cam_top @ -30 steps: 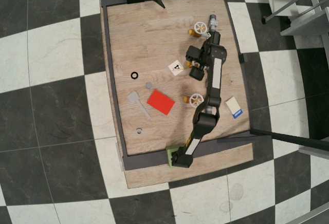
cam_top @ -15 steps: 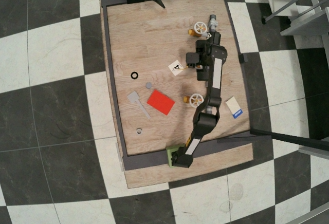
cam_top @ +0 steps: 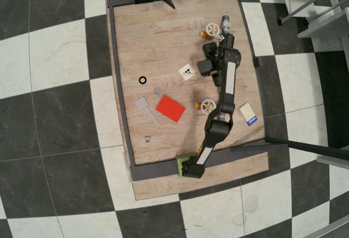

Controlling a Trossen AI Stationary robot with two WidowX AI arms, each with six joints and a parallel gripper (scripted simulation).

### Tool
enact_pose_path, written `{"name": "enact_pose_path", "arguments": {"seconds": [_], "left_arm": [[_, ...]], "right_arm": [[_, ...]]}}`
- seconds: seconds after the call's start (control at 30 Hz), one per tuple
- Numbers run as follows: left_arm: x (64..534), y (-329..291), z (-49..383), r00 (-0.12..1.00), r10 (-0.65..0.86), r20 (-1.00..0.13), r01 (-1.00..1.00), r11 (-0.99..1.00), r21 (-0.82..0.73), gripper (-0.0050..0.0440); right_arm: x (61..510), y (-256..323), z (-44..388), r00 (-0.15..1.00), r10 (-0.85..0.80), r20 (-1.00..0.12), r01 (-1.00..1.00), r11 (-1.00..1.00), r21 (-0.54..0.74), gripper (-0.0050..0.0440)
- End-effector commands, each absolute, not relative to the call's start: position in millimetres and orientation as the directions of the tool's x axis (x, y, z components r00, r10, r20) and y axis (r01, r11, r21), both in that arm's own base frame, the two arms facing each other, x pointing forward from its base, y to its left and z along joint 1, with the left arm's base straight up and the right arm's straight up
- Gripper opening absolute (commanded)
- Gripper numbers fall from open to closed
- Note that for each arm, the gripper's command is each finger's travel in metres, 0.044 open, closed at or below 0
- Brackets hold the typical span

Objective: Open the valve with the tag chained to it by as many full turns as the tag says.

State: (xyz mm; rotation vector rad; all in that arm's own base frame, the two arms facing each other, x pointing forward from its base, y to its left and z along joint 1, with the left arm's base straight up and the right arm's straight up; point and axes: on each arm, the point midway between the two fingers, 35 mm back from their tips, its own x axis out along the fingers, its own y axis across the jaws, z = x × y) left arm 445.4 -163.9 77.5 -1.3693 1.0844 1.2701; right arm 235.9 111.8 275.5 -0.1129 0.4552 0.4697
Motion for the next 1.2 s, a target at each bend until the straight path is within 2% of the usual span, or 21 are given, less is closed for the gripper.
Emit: {"name": "enact_pose_path", "arguments": {"seconds": [0.0, 0.27, 0.47, 0.53, 0.83, 1.0, 1.17], "left_arm": [[448.1, -163.7, 90.4, 0.094, -0.016, -0.995, -0.976, -0.197, -0.089, 0.0295], [447.8, -163.6, 90.3, 0.093, -0.016, -0.996, -0.977, -0.197, -0.088, 0.0295], [446.5, -163.1, 90.9, 0.092, -0.016, -0.996, -0.977, -0.192, -0.087, 0.044], [448.6, -163.8, 85.8, 0.085, -0.013, -0.996, -0.977, -0.197, -0.081, 0.044], [446.0, -178.2, 112.0, 0.155, -0.035, -0.987, -0.979, -0.14, -0.149, 0.044], [450.9, -181.6, 160.1, 0.283, -0.065, -0.957, -0.957, 0.043, -0.286, 0.044], [452.1, -178.1, 158.4, 0.275, -0.06, -0.96, -0.919, 0.277, -0.28, 0.044]], "right_arm": [[235.0, 112.3, 285.8, 0.804, 0.418, -0.423, -0.462, 0.887, -0.001, 0.04], [235.0, 112.3, 285.8, 0.804, 0.418, -0.423, -0.462, 0.887, -0.001, 0.04], [235.0, 112.3, 285.8, 0.804, 0.418, -0.423, -0.462, 0.887, -0.001, 0.04], [235.0, 112.3, 285.8, 0.804, 0.418, -0.423, -0.462, 0.887, -0.001, 0.04], [235.0, 112.3, 285.8, 0.804, 0.418, -0.423, -0.462, 0.887, -0.001, 0.04], [235.0, 112.3, 285.8, 0.804, 0.418, -0.423, -0.462, 0.887, -0.001, 0.04], [235.0, 112.3, 285.8, 0.804, 0.418, -0.423, -0.462, 0.887, -0.001, 0.04]]}}
